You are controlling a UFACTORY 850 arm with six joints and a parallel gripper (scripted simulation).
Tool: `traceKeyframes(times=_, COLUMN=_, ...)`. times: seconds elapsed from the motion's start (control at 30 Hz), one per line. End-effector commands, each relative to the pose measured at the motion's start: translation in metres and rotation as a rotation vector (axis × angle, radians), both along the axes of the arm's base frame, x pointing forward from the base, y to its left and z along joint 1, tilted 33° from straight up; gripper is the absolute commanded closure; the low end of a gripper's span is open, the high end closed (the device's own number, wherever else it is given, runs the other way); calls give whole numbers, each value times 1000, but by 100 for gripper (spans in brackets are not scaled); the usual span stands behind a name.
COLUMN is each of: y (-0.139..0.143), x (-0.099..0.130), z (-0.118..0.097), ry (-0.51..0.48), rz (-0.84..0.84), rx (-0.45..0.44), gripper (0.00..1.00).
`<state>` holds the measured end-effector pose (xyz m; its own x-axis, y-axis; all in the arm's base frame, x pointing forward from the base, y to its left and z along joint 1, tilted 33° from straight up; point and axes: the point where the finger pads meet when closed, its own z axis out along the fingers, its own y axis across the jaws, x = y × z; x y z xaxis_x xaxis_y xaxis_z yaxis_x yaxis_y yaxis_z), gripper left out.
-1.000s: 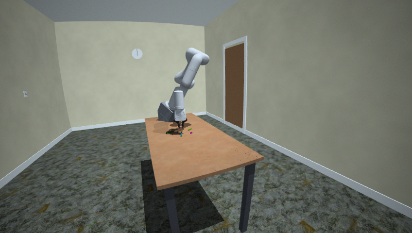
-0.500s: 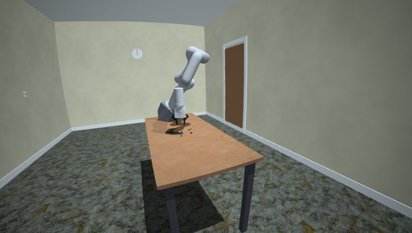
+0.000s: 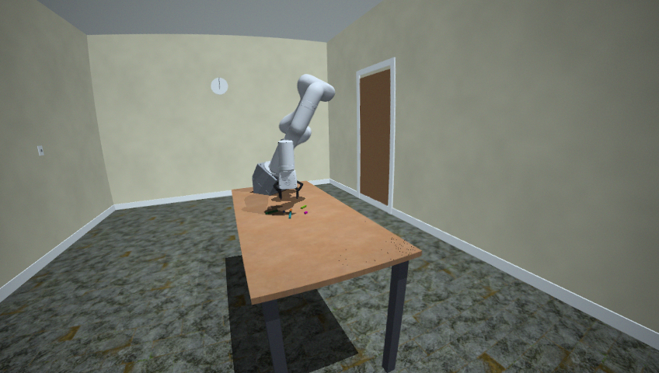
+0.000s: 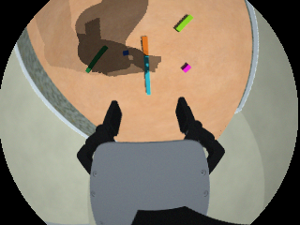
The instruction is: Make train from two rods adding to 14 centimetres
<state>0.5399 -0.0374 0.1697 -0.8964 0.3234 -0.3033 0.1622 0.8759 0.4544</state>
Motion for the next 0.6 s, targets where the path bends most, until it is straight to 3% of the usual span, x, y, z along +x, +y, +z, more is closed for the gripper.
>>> traceKeyframes(times=0.0, y=0, x=0, z=1, ry=-1, rz=0, rx=0, gripper=0)
traceKeyframes(times=0.3, y=-4, x=-4, z=9, ry=-1, rz=0, rx=0, gripper=0)
traceKeyframes(times=0.57, y=-17, x=-19, z=41, ry=-1, rz=0, rx=0, gripper=0)
